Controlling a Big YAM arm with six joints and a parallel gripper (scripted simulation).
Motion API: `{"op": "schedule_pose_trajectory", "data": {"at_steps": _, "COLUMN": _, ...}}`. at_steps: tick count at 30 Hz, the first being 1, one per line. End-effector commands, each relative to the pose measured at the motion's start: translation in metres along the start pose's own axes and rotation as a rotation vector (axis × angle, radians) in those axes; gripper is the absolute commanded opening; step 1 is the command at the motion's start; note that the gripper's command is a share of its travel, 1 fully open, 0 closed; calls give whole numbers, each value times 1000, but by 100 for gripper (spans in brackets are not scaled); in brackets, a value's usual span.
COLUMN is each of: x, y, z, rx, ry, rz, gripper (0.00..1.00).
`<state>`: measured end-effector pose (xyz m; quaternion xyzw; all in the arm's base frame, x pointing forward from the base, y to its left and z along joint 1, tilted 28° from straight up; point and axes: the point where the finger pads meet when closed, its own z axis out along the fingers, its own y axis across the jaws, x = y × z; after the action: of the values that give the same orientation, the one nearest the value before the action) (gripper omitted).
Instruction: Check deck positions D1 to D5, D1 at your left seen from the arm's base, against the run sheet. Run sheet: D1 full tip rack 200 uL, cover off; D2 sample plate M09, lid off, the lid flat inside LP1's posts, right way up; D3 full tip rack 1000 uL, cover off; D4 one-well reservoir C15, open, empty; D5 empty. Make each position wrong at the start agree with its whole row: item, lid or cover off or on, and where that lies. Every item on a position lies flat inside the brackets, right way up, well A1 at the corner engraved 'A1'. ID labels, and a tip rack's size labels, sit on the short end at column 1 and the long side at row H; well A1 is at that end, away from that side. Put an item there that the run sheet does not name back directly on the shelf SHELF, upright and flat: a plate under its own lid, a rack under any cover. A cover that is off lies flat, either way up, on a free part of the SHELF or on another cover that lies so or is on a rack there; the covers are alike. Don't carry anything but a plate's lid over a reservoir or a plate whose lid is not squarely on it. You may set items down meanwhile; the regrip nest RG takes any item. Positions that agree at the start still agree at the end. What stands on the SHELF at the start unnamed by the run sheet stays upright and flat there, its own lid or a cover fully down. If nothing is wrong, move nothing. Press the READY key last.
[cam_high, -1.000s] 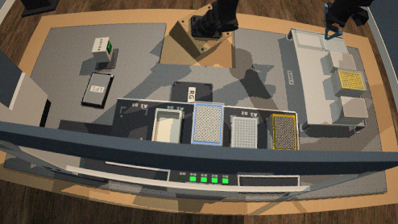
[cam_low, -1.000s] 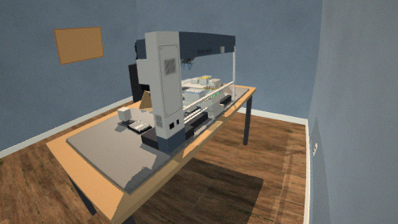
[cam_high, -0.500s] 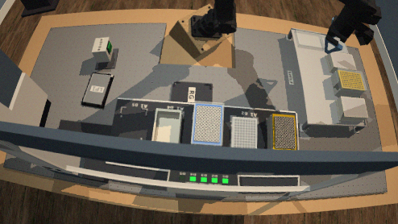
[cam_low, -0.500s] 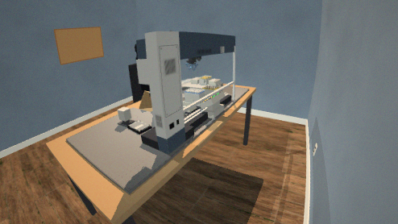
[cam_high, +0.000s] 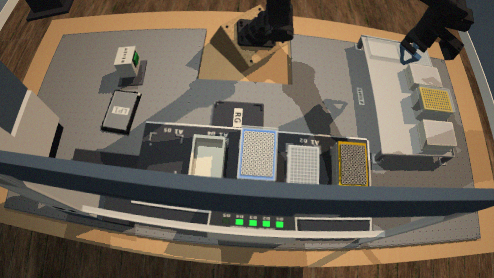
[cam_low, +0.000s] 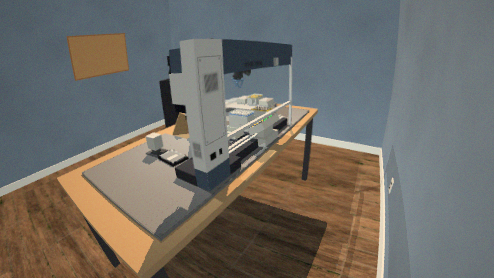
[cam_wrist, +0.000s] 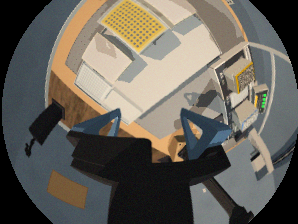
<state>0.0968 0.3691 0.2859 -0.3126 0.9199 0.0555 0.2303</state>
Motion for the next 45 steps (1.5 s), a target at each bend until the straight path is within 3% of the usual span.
{"op": "schedule_pose_trajectory", "data": {"at_steps": 1, "x": -23, "y": 15, "z": -26, "rx": -61, "ry": -60, "rz": 77, "gripper": 100}}
{"op": "schedule_pose_trajectory", "data": {"at_steps": 31, "x": -23, "y": 15, "z": -27, "rx": -61, "ry": -61, "rz": 74, "gripper": 100}}
{"op": "schedule_pose_trajectory", "data": {"at_steps": 32, "x": -31, "y": 2, "z": -30, "rx": -64, "ry": -68, "rz": 122, "gripper": 100}}
{"op": "schedule_pose_trajectory", "data": {"at_steps": 42, "x": -59, "y": -31, "z": -34, "rx": -69, "ry": -77, "rz": 282, "gripper": 100}}
{"op": "schedule_pose_trajectory", "data": {"at_steps": 45, "x": -68, "y": -40, "z": -28, "rx": -58, "ry": -67, "rz": 335, "gripper": 100}}
